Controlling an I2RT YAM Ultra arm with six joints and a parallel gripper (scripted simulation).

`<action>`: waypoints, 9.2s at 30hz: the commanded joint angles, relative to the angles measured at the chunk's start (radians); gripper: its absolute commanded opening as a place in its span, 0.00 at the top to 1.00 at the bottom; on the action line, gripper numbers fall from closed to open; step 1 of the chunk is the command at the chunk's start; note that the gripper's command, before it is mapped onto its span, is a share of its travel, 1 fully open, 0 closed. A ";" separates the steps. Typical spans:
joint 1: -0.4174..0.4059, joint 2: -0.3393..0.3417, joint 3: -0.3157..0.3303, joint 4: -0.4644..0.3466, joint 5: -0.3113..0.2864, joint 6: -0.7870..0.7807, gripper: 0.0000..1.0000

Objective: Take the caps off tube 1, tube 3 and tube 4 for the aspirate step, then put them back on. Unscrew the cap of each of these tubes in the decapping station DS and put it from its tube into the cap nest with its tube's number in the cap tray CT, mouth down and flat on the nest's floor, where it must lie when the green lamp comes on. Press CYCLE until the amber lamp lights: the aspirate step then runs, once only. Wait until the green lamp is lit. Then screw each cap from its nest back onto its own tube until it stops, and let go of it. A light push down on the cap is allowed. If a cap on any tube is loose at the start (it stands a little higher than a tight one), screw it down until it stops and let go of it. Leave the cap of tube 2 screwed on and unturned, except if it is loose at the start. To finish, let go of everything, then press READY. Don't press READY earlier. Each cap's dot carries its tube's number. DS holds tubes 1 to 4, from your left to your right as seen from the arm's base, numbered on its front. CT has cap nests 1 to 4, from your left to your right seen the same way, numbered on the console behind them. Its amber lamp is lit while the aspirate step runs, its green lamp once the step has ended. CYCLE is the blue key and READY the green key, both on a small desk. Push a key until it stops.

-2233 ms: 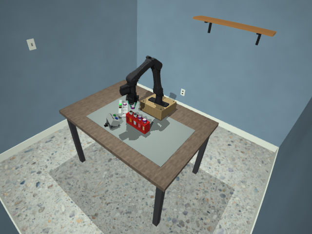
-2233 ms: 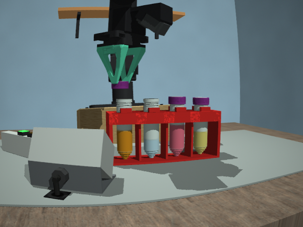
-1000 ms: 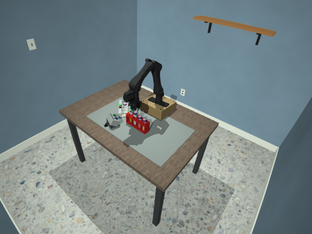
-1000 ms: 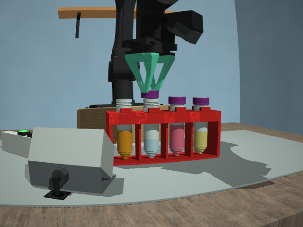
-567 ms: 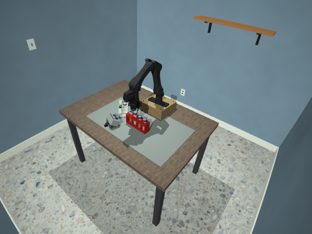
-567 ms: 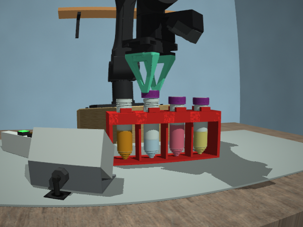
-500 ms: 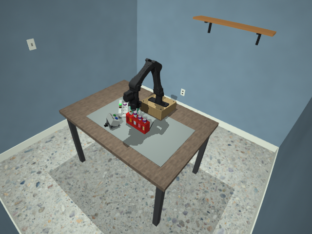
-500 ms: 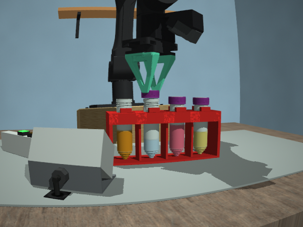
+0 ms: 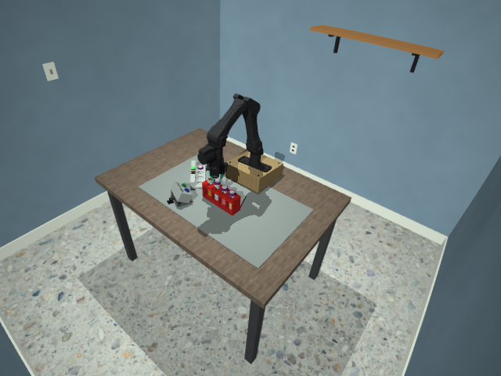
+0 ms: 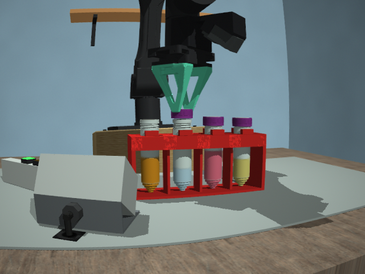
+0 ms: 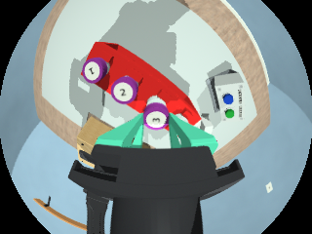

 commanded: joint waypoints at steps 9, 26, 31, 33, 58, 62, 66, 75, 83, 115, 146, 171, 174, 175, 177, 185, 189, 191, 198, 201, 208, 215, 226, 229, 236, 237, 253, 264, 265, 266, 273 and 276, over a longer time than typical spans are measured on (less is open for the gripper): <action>0.001 -0.005 0.007 0.001 -0.002 0.003 1.00; 0.002 -0.002 0.011 0.000 -0.002 0.003 1.00; 0.002 -0.001 0.013 0.000 -0.002 0.003 1.00; 0.002 0.000 0.014 0.000 -0.002 0.003 1.00; 0.001 0.013 0.010 0.017 -0.002 0.002 1.00; 0.001 0.016 0.004 0.025 -0.002 0.002 1.00; 0.001 0.015 0.001 0.027 -0.002 0.002 1.00; 0.001 0.012 -0.003 0.028 -0.002 0.002 1.00; 0.000 0.009 -0.006 0.029 -0.002 0.002 1.00; 0.000 0.003 -0.024 0.040 -0.002 0.001 0.51; -0.001 0.010 -0.039 0.062 -0.002 0.263 0.51; -0.004 0.014 -0.048 0.075 -0.002 0.260 1.00; -0.004 0.014 -0.048 0.075 -0.002 0.260 1.00; -0.004 0.014 -0.048 0.075 -0.002 0.260 1.00; -0.004 0.014 -0.048 0.075 -0.002 0.260 1.00; -0.004 0.014 -0.048 0.076 -0.002 0.360 1.00; -0.004 0.015 -0.049 0.077 -0.002 0.493 1.00; -0.004 0.015 -0.049 0.077 -0.002 0.526 1.00; -0.004 0.015 -0.050 0.078 -0.002 0.726 1.00; -0.004 0.015 -0.050 0.079 -0.002 0.826 1.00; -0.004 0.016 -0.051 0.080 -0.002 1.026 1.00; -0.004 0.016 -0.051 0.080 -0.002 1.045 0.51; -0.004 0.016 -0.051 0.080 -0.002 1.045 0.51; -0.003 0.014 -0.049 0.076 -0.002 0.965 0.51; -0.003 0.014 -0.049 0.076 -0.002 0.685 0.51; -0.003 0.014 -0.049 0.076 -0.002 0.645 0.51; -0.004 0.015 -0.046 0.075 -0.002 0.259 0.51; -0.004 0.015 -0.045 0.074 -0.002 0.259 1.00; -0.004 0.015 -0.045 0.074 -0.002 0.259 1.00; -0.004 0.015 -0.045 0.074 -0.002 0.259 1.00; -0.004 0.016 -0.045 0.075 -0.002 0.359 1.00; -0.004 0.016 -0.045 0.075 -0.002 0.425 1.00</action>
